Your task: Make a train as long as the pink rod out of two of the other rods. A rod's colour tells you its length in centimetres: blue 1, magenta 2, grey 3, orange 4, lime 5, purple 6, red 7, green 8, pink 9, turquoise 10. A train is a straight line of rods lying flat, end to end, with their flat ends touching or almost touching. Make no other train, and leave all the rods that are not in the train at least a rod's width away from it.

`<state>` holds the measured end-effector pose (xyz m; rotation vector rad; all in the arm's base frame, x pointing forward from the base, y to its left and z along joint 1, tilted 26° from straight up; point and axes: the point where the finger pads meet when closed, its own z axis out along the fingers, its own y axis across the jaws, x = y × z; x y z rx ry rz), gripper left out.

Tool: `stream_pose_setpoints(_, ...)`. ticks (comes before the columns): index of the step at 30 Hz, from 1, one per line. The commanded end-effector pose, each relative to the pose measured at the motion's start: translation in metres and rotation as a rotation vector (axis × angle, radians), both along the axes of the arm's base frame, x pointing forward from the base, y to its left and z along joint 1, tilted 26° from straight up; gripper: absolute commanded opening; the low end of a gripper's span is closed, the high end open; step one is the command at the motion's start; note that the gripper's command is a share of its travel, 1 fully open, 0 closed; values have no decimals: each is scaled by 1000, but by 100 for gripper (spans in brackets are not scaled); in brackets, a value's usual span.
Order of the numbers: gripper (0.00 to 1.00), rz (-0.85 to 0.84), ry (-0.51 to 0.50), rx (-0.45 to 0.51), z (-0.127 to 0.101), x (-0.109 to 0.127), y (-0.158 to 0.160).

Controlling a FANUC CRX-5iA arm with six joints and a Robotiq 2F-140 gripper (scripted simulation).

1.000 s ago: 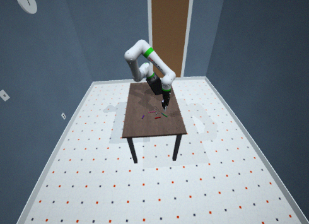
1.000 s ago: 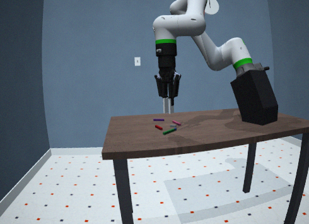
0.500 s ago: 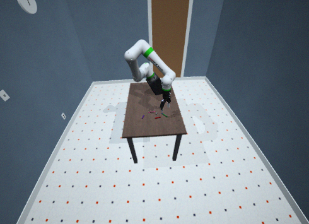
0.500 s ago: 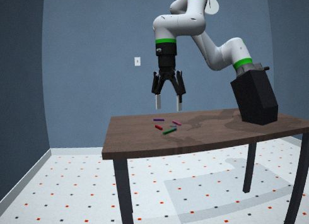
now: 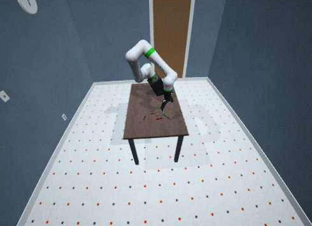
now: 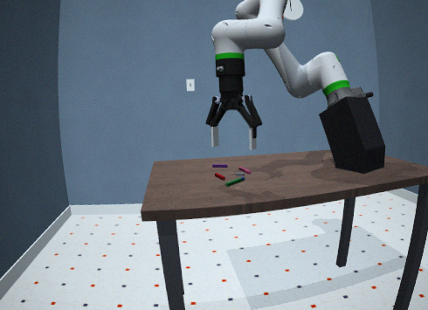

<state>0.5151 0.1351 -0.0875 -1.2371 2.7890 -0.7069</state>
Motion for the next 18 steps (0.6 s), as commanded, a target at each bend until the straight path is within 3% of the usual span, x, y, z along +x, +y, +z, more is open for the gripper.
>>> stream_pose_setpoints(1,100,0,0,0,4,-1,2)
stream_pose_setpoints(6,100,0,0,0,13,-3,6)
stream_pose_setpoints(18,100,0,0,0,58,-12,26)
